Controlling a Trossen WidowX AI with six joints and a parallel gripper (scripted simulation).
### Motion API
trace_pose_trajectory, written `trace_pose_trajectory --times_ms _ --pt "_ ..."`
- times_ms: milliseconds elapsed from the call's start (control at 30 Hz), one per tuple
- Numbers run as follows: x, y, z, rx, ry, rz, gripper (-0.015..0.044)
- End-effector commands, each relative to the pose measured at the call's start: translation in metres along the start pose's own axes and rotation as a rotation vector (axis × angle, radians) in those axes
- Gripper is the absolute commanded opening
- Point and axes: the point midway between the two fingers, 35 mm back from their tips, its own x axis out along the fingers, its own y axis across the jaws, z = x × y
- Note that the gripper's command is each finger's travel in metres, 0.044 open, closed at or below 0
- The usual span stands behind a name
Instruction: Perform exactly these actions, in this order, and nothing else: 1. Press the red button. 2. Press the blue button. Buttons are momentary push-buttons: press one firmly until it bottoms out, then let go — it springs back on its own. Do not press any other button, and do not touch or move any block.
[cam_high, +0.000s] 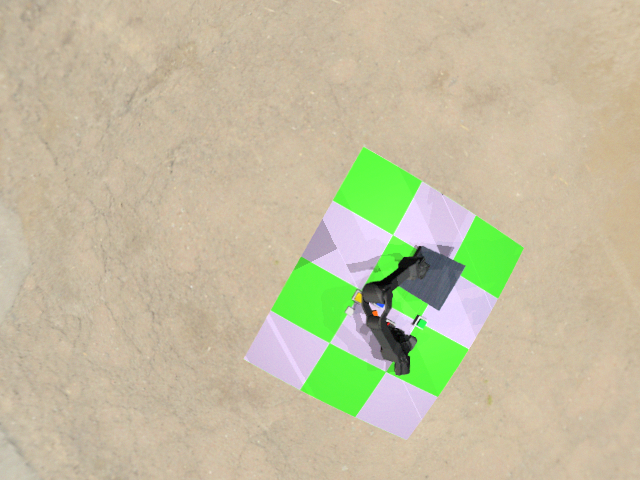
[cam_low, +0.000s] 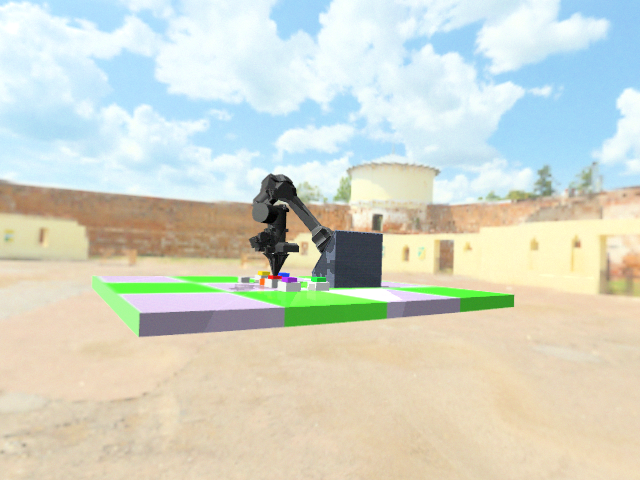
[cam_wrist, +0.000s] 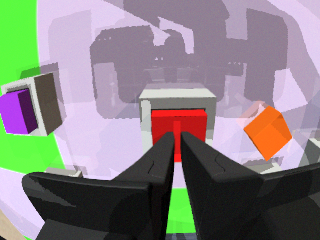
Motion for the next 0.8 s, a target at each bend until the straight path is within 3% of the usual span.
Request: trace_pose_trajectory --times_ms 0,600,767 --pt "0.004 -0.001 -0.001 -0.006 0.002 -0.007 0.0020" --pt "0.004 -0.001 -0.001 -0.006 0.002 -0.007 0.0020" --pt "-0.029 -0.001 -0.001 -0.007 0.002 -0.006 0.0020"
